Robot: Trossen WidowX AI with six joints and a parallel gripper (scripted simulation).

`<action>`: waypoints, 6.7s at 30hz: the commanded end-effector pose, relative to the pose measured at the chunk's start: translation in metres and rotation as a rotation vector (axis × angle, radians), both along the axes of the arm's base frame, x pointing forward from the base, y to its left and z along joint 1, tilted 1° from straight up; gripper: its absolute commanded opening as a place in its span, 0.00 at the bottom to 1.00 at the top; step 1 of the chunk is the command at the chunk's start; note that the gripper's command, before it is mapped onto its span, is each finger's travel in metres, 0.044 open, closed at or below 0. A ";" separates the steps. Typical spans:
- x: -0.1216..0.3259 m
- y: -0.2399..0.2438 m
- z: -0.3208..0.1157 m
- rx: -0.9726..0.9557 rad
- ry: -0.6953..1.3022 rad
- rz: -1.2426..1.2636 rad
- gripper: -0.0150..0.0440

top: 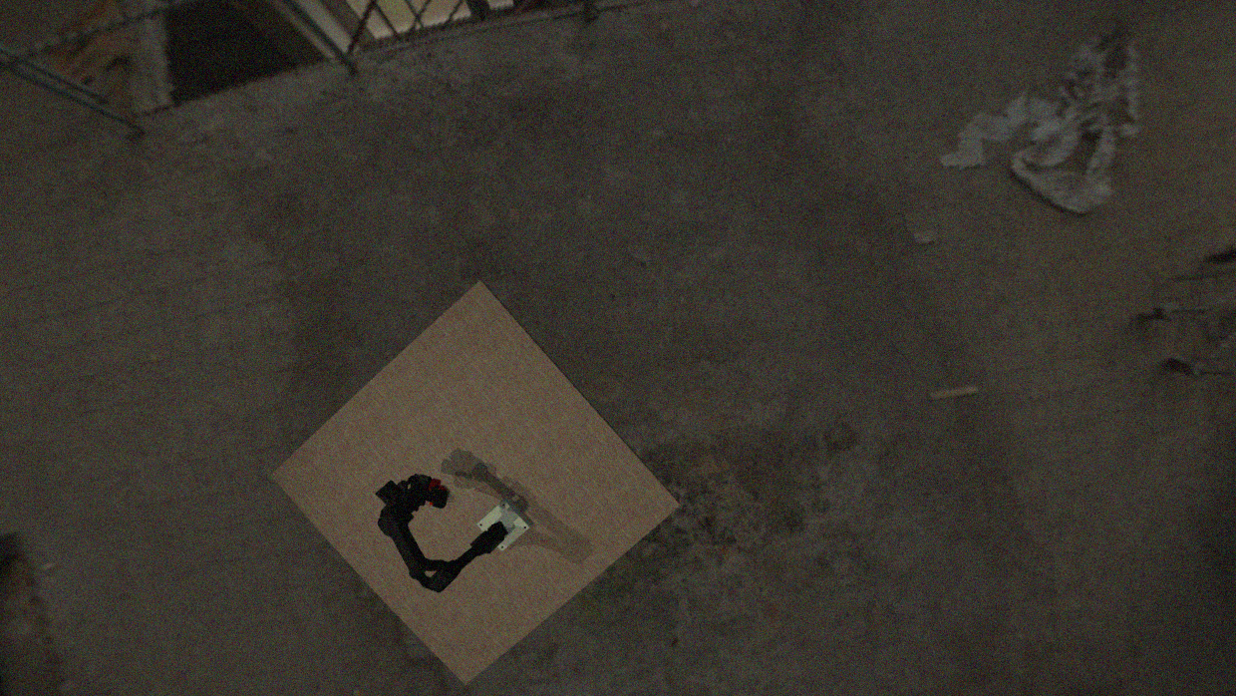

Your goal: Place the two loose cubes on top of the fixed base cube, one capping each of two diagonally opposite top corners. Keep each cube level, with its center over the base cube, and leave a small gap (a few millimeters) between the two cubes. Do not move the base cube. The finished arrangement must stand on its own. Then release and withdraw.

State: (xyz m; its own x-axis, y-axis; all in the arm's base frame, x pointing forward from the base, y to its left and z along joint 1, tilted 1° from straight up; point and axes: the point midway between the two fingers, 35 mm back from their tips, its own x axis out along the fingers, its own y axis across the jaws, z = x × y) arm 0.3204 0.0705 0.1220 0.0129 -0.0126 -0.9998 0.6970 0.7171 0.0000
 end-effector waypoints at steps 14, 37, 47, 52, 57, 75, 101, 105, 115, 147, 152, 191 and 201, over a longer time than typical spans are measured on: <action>-0.027 0.048 -0.003 0.007 -0.002 0.115 0.43; -0.031 0.051 -0.034 -0.006 -0.008 0.142 0.43; -0.030 0.051 -0.040 -0.003 -0.007 0.139 0.43; -0.029 0.051 -0.052 0.002 -0.004 0.131 0.43; -0.029 0.051 -0.063 0.006 -0.002 0.125 0.43; -0.029 0.051 -0.063 0.007 -0.002 0.124 0.43; -0.029 0.051 -0.065 0.007 -0.002 0.125 0.60; -0.029 0.051 -0.063 0.006 -0.002 0.126 0.60; -0.029 0.051 -0.049 0.004 -0.004 0.129 0.60; -0.029 0.051 -0.019 0.004 -0.004 0.129 0.60; -0.029 0.051 -0.014 0.004 -0.004 0.129 0.60; -0.039 0.070 0.005 0.003 0.007 0.131 0.93; -0.115 0.171 0.007 0.013 0.014 0.131 0.93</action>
State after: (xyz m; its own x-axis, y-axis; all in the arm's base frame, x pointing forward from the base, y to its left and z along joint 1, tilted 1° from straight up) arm 0.2274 0.2190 0.1285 0.0048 0.0017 -1.0000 0.5879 0.8089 0.0042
